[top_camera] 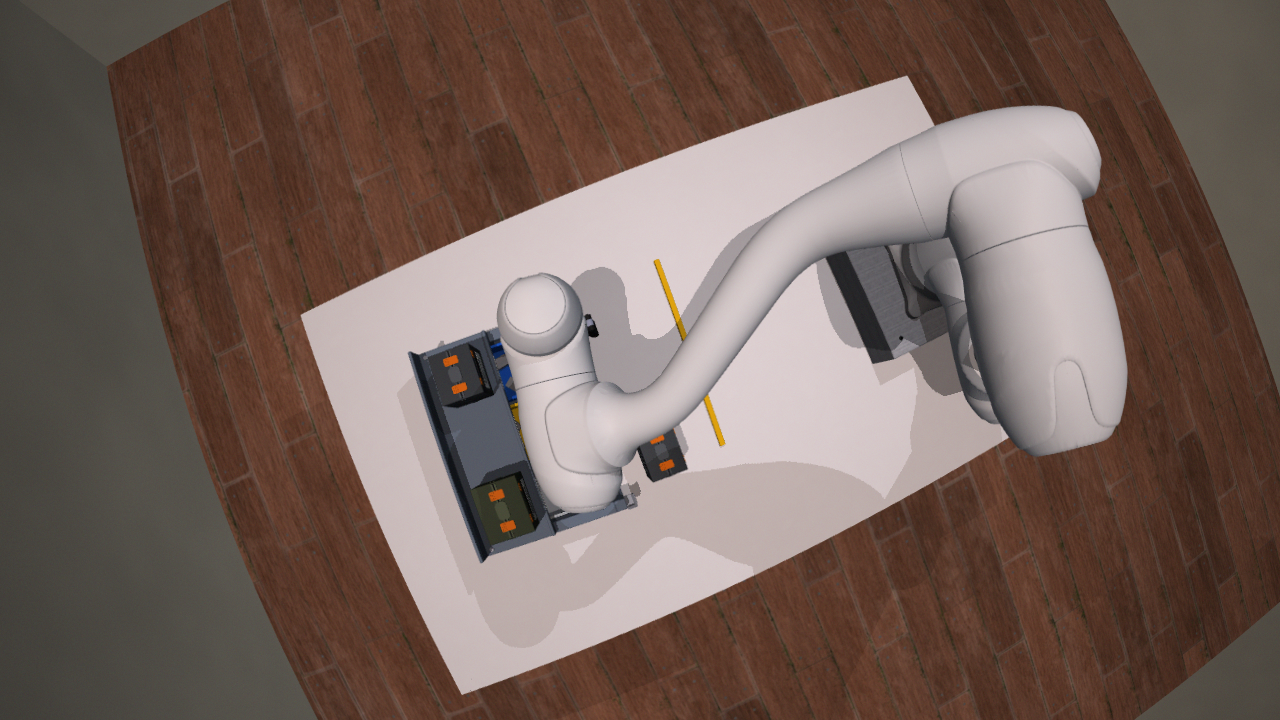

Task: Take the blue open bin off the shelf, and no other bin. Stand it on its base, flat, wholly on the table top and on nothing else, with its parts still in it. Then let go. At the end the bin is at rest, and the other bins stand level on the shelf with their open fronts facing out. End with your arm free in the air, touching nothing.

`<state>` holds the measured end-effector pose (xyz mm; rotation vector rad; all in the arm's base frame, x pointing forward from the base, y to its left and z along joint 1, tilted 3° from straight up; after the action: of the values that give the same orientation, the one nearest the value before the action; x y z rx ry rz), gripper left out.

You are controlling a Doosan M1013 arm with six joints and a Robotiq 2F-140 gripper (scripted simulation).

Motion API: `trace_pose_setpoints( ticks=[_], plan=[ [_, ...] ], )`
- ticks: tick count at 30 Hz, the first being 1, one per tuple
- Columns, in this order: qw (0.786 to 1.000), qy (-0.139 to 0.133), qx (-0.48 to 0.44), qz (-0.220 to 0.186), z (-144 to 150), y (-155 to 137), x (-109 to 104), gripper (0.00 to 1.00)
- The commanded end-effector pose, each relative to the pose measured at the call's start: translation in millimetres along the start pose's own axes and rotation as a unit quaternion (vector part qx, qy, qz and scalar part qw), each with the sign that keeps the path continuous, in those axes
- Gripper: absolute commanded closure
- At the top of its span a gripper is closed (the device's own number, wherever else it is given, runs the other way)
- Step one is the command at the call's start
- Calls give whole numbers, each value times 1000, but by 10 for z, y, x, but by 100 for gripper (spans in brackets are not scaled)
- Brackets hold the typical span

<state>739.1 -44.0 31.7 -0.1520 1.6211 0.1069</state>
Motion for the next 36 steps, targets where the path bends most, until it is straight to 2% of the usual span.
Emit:
trace_pose_setpoints(
  ticks=[1, 36],
  plan=[
    [1000, 0, 0, 0, -1, 1, -5, 43],
    [1000, 0, 0, 0, -69, 32, -7, 43]
  ],
)
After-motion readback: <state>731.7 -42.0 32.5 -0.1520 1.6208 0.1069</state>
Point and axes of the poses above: the point where the finger pads meet when closed, its own x axis out along the fingers, its own z axis across the jaws, y = z × x, the point moved 2 cm from there along -x, back along the fingers, and after that the axes turned 7 degrees about -x, right-handed, at the moved point
